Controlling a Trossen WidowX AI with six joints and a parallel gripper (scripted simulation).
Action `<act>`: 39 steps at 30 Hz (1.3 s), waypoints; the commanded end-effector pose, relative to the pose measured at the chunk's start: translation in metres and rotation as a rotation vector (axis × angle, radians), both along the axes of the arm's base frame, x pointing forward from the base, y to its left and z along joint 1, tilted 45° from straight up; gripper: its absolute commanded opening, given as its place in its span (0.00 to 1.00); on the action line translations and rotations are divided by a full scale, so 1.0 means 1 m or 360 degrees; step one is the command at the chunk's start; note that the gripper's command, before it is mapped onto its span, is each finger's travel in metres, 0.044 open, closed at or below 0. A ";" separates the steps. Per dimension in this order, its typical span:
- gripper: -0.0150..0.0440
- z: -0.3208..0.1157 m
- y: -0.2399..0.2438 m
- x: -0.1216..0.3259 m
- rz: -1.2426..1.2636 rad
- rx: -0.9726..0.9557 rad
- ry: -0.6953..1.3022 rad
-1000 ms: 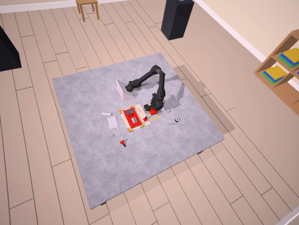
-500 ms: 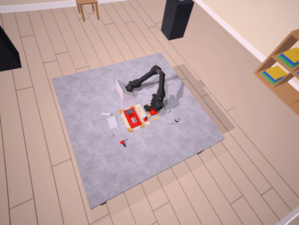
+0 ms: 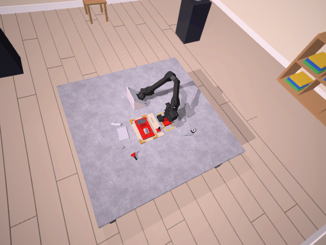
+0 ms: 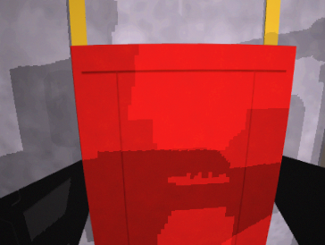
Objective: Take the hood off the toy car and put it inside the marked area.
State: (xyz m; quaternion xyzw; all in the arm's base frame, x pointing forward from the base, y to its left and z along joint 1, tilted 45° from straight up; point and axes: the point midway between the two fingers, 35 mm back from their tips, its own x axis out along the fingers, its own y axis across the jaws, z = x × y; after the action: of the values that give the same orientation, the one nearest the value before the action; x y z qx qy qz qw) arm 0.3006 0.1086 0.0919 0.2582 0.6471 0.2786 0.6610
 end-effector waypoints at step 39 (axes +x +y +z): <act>1.00 0.049 -0.050 0.000 0.0002 0.0006 0.0007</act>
State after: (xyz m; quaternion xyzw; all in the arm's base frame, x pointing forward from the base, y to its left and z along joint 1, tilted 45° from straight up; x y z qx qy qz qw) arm 0.3008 0.0587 0.1408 0.2619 0.6478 0.2789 0.6588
